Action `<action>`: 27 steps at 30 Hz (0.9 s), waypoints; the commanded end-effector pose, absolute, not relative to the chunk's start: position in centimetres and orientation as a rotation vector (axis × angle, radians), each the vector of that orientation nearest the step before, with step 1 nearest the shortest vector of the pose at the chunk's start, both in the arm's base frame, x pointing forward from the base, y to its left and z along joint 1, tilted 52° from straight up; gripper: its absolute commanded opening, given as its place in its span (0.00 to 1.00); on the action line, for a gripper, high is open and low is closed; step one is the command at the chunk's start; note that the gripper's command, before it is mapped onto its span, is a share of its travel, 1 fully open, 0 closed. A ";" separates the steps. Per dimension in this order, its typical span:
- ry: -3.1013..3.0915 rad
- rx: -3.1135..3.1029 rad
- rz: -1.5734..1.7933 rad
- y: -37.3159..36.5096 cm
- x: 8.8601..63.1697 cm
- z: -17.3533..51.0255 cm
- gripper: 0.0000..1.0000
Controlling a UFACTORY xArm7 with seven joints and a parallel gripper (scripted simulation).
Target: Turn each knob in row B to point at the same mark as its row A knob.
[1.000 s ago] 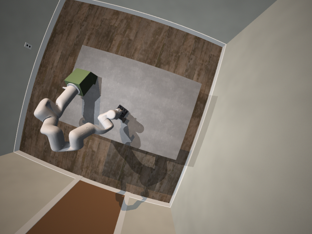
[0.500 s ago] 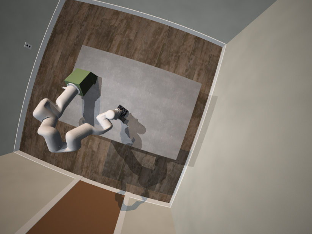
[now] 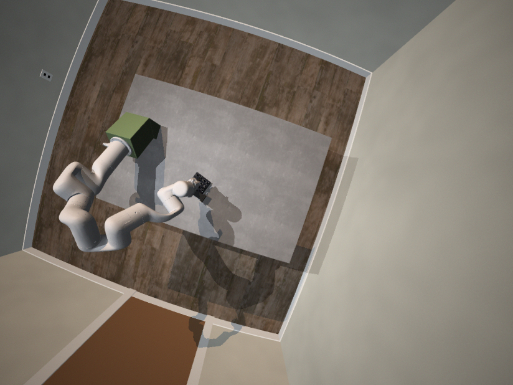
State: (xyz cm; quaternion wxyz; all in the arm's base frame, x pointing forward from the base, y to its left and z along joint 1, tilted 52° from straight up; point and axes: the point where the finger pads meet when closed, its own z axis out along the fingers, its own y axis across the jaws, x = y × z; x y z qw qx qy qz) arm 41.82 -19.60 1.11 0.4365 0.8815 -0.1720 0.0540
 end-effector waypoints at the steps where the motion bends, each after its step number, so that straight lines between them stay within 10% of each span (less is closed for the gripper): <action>1: -0.425 2.195 0.138 -19.4 42.0 1.1 0.19; 27: -1.036 2.019 0.441 -19.0 42.0 1.5 0.19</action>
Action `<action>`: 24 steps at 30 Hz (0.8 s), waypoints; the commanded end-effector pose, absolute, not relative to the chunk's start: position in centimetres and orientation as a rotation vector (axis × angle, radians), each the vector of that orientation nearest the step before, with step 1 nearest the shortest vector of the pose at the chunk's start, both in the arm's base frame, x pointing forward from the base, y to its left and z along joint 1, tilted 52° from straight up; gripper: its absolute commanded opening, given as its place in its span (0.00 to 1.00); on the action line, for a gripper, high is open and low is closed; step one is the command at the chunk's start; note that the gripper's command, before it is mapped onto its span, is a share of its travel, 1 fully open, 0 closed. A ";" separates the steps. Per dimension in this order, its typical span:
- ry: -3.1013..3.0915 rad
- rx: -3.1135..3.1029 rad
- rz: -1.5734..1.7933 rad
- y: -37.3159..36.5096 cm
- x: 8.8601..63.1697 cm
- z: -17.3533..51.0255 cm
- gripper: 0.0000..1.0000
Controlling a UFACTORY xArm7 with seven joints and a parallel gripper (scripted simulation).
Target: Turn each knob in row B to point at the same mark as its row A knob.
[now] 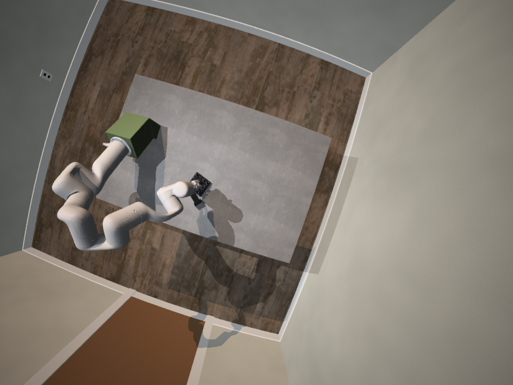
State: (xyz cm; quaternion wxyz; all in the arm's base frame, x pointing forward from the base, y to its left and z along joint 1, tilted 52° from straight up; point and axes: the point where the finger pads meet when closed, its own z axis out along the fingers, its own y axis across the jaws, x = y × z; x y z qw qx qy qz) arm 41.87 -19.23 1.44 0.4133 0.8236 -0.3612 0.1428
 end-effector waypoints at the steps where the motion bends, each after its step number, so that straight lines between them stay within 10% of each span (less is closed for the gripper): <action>1: -1.065 2.006 0.456 -18.9 42.0 1.6 0.19; 24: -1.794 1.555 0.825 -18.3 42.1 2.1 0.19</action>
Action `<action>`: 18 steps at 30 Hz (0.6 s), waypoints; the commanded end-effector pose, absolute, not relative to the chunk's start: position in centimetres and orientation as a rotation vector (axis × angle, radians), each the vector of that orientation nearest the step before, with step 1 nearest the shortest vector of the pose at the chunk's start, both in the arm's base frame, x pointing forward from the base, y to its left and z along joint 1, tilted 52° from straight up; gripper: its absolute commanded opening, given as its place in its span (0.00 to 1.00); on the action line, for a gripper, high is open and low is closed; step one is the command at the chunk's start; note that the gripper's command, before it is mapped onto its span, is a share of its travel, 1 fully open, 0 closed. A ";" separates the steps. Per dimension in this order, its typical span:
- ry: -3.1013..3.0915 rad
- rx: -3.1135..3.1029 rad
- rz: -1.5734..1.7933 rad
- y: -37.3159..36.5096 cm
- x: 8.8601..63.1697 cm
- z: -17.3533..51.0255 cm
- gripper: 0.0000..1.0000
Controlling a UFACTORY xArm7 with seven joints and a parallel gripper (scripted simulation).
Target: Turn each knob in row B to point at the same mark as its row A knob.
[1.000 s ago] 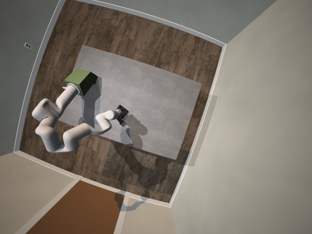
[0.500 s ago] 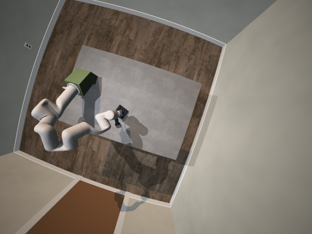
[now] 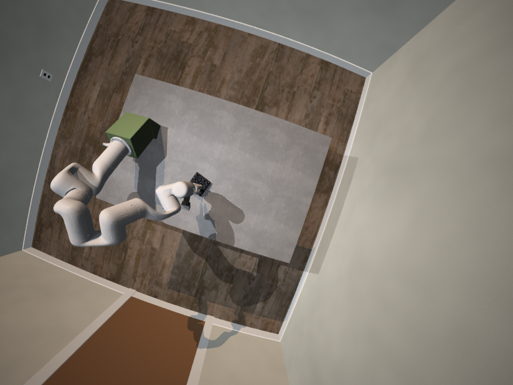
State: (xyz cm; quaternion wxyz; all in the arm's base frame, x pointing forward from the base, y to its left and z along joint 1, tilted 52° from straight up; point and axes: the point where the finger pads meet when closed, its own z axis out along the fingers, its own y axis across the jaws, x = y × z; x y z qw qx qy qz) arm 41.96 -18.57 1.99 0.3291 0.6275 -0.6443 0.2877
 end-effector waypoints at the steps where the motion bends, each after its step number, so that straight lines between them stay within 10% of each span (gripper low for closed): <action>1: -1.825 1.529 0.841 -18.3 42.1 2.1 0.19; 18: -2.217 1.115 1.045 -17.9 42.2 2.4 0.19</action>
